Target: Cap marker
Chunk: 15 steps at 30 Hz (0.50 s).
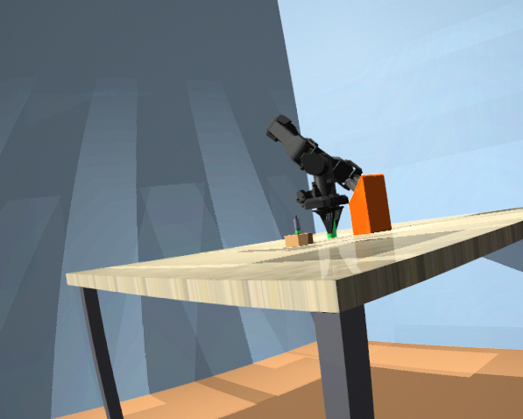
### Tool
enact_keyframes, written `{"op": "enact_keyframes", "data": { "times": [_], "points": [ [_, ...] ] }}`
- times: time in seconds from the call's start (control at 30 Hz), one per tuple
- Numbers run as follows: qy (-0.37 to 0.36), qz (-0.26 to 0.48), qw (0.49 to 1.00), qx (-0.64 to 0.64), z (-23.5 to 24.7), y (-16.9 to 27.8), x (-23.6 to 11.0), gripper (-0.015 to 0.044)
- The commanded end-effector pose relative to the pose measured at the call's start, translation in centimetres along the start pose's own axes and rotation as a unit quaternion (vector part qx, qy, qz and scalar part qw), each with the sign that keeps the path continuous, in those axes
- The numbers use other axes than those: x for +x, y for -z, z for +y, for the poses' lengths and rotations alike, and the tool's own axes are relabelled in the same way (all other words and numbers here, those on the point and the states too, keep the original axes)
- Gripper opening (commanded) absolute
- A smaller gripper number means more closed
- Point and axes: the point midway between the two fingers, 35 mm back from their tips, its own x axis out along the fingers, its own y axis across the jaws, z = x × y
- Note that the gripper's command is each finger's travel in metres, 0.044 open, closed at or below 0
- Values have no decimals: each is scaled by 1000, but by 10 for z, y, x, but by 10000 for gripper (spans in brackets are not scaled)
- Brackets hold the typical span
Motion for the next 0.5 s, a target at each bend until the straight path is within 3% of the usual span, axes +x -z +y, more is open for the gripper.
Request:
{"op": "enact_keyframes", "data": {
  "times": [0.0,0.47],
  "points": [
    [-7,3,1000,4,4,0,-15,0],
    [-6,3,1000,4,2,-1,-47,0]
  ]
}}
